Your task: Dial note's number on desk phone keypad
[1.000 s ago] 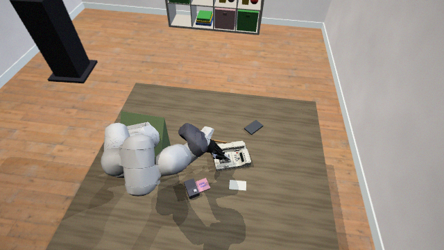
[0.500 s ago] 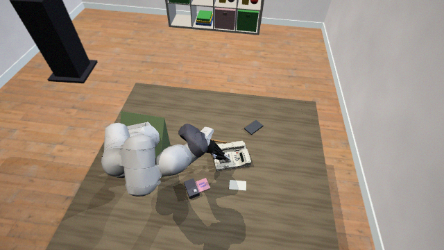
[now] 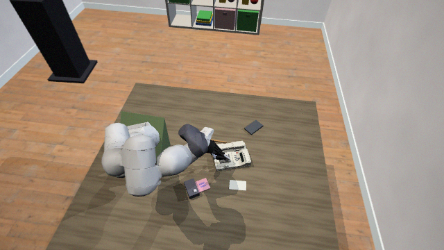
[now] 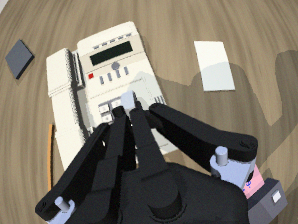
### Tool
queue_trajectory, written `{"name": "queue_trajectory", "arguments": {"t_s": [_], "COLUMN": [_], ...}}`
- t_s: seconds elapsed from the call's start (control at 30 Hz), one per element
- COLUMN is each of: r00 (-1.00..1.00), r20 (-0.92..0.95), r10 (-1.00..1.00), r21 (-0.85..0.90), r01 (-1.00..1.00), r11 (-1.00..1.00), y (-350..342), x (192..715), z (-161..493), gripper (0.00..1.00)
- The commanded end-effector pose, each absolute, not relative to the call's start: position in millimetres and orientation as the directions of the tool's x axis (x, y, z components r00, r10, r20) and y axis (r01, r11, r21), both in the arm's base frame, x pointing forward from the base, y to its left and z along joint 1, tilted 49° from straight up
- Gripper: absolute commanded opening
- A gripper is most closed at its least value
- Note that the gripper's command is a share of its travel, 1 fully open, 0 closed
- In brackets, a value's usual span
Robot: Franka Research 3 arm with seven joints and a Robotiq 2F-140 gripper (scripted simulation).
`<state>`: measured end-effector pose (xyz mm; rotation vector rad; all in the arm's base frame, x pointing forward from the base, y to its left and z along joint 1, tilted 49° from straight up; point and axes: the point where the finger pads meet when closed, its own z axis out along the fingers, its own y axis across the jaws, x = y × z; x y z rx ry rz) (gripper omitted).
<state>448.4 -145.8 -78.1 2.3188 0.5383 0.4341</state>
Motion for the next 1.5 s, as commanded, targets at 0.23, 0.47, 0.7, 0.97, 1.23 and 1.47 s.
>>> {"name": "queue_trajectory", "arguments": {"t_s": [0.23,0.47,0.7,0.97,1.23,1.47], "r00": [0.858,0.858,0.858,0.858,0.858,0.858], "r20": [0.157,0.157,0.157,0.157,0.157,0.157], "r10": [0.489,0.489,0.489,0.489,0.489,0.489], "r21": [0.701,0.701,0.701,0.701,0.701,0.701], "r01": [0.252,0.252,0.252,0.252,0.252,0.252], "r11": [-0.667,-0.667,-0.667,-0.667,-0.667,-0.667], "y": [-147,-140,-138,-135,-128,-126], "x": [448,449,449,444,433,430], "z": [-80,-74,-72,-75,-80,-82], "gripper": [0.00,0.00,0.00,0.00,0.00,0.00]}}
